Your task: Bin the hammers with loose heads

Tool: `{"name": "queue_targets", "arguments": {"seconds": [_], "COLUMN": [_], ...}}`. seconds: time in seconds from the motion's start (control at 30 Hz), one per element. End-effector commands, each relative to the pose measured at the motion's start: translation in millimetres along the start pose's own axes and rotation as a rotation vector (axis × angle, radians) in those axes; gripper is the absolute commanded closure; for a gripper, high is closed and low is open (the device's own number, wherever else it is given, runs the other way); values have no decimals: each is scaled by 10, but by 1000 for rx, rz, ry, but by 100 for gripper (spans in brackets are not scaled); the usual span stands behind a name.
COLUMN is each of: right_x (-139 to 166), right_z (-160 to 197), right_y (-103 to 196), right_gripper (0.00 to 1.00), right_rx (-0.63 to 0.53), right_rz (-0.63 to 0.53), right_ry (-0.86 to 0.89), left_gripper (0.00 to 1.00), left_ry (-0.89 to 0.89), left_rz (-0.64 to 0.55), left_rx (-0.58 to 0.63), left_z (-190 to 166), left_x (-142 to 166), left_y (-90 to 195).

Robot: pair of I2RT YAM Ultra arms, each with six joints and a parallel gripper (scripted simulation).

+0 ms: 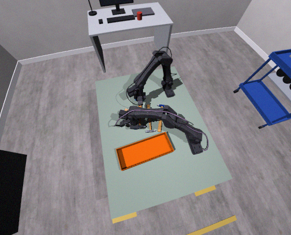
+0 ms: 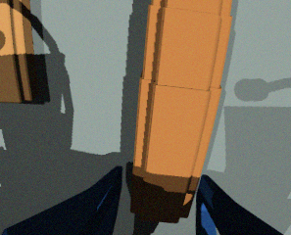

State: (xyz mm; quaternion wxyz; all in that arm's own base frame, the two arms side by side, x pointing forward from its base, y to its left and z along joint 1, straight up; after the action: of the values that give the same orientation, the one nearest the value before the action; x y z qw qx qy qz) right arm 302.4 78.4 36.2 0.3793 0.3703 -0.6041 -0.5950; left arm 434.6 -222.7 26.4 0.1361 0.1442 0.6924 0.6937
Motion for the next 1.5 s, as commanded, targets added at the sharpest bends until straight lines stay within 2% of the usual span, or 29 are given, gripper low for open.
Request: {"name": "queue_targets", "arguments": {"seconds": [0.0,0.03,0.1,0.13,0.27,0.47,0.53,0.57,0.6,0.63,0.67,0.7,0.8,0.83,0.9,0.93,1.37,1.4,1.43,1.47], "right_x": [-74,-49,-31,-31,-31,-9,-9,-9,-9,-9,-26,-26,-26,-26,-26,-26,-26,-26,-26,-26], "right_z": [-21,-13,-16,-16,-16,-26,-26,-26,-26,-26,-16,-16,-16,-16,-16,-16,-16,-16,-16,-16], "right_y": [40,42,44,44,44,44,44,44,44,44,41,41,41,41,41,41,41,41,41,41], "right_gripper": [58,62,62,66,66,75,98,100,100,89,77,75,75,75,75,75,75,75,75,75], "right_rx": [16,7,15,15,15,15,15,15,15,15,7,7,7,7,7,7,7,7,7,7], "right_rz": [-35,-28,-35,-35,-35,-34,-34,-34,-34,-34,-27,-27,-27,-27,-27,-27,-27,-27,-27,-27], "right_ry": [5,2,6,5,5,2,2,2,2,2,2,2,2,2,2,2,2,2,2,2], "left_gripper": [55,55,55,55,55,55,55,55,55,55,63,63,63,68,68,72,85,96,85,84], "left_ry": [-2,-2,-2,-2,-2,0,0,0,0,0,0,0,0,0,0,0,0,0,0,0], "left_rz": [-25,-25,-25,-25,-25,-23,-23,-23,-23,-23,-23,-23,-23,-23,-23,-23,-34,-34,-34,-34], "left_rx": [-3,-3,-3,-3,-3,0,0,0,0,0,0,0,0,0,0,0,1,1,1,1], "left_z": [28,28,28,28,28,7,7,7,7,7,7,7,7,7,7,7,4,1,1,1], "left_x": [-34,-34,-34,-34,-34,-31,-31,-31,-31,-31,-31,-31,-31,-31,-31,-31,-35,-30,-30,-30], "left_y": [42,42,42,42,42,70,70,70,70,70,70,70,70,70,70,70,86,86,86,86]}}
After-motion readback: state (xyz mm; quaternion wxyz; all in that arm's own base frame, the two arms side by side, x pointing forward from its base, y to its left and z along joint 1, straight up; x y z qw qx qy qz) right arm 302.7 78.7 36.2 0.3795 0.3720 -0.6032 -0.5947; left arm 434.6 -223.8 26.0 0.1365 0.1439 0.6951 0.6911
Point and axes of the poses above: on each arm, the point where the finger pads meet when closed, its own y axis back along the fingers, its own z axis across the jaws, x = y × z, the point moved 4 cm from there along y, back along the fingers, and after that the axes turned 11 degrees about -y, right-handed, at the moved point
